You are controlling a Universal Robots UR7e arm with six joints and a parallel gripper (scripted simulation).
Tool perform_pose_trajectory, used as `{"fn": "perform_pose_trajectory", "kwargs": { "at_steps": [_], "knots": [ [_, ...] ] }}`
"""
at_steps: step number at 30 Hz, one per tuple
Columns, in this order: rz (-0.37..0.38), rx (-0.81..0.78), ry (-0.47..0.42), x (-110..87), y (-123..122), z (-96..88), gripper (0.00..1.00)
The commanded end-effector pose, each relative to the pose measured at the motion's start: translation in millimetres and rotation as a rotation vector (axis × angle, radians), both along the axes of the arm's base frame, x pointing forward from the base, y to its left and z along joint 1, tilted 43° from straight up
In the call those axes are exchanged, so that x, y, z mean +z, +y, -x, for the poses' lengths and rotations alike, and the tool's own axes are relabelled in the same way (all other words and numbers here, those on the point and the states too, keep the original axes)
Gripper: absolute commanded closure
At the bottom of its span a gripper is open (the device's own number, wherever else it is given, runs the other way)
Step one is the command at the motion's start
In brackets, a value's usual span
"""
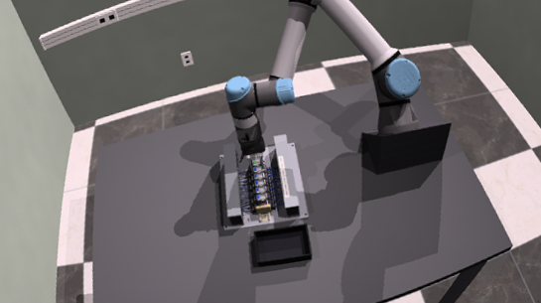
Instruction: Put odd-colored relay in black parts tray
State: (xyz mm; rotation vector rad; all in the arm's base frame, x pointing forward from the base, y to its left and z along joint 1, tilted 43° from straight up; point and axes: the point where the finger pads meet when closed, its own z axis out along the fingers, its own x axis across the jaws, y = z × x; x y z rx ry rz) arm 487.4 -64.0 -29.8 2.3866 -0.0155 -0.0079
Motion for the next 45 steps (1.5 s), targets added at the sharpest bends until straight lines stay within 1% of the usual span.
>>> {"fn": "perform_pose_trajectory", "kwargs": {
  "at_steps": [1,45],
  "knots": [
    [0.0,-0.007,0.007,0.4,0.4,-0.5,1.0],
    [-0.001,-0.051,0.054,0.6,0.5,-2.4,1.0]
  ]
}}
